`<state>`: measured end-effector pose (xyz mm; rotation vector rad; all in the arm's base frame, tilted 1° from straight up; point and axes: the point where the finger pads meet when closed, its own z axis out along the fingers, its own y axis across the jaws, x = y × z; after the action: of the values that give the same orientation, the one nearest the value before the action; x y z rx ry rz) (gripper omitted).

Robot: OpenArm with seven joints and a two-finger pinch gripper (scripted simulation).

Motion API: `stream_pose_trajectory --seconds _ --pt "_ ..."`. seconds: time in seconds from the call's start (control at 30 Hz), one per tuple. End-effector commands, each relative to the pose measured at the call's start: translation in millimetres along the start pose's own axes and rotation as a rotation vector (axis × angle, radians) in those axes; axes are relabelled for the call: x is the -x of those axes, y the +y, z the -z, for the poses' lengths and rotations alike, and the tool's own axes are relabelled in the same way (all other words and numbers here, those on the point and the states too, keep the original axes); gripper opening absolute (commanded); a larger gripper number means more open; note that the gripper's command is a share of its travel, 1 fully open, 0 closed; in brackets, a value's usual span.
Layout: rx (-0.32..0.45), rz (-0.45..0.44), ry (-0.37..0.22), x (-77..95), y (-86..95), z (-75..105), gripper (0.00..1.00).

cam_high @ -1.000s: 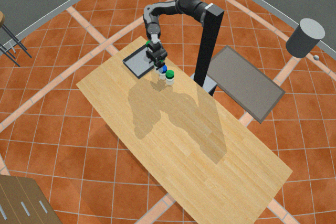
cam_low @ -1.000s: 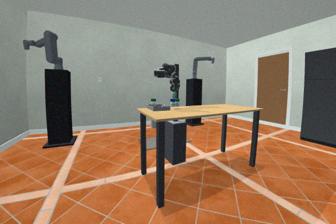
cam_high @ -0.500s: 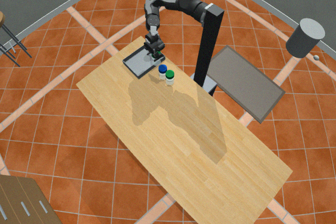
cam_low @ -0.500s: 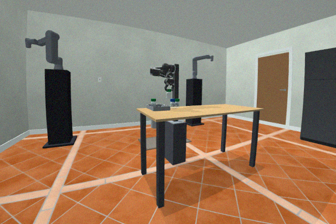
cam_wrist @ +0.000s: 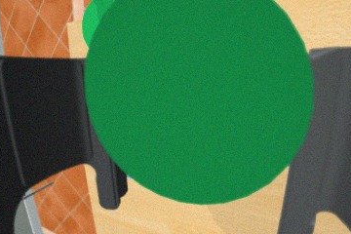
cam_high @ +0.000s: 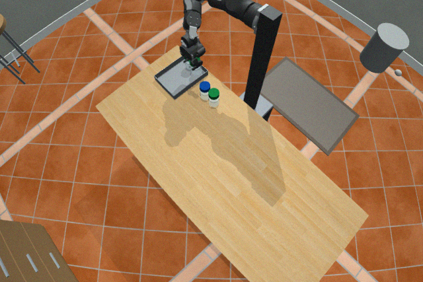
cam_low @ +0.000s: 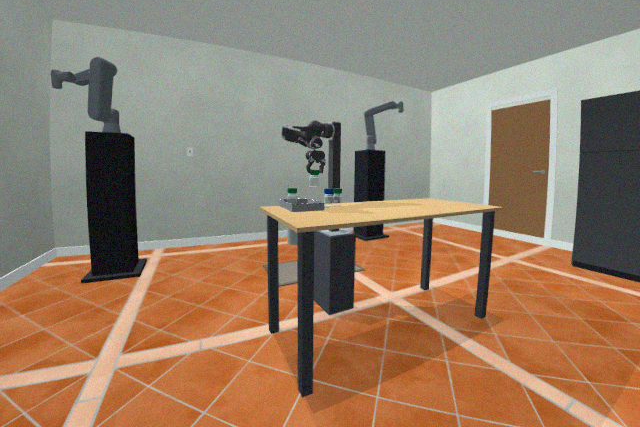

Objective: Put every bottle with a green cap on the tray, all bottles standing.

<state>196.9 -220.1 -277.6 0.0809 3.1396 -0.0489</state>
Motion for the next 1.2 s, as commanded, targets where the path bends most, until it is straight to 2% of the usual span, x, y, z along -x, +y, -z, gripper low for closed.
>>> stream_pose_trajectory --seconds 0.0,0.27,0.5,0.63,0.7,1.17 --pt "0.015 0.011 -0.005 0.6 2.1 1.1 0.00" --pt "0.006 -0.009 -0.006 0.7 -0.2 1.0 0.00" --pt "0.007 -0.075 -0.006 0.6 -0.1 1.0 0.00" --pt "0.007 -0.154 -0.005 0.6 0.0 1.0 0.00" --pt "0.007 -0.154 -0.005 0.6 0.0 1.0 0.00" --pt "0.009 -0.435 -0.002 0.5 0.2 1.0 0.00"
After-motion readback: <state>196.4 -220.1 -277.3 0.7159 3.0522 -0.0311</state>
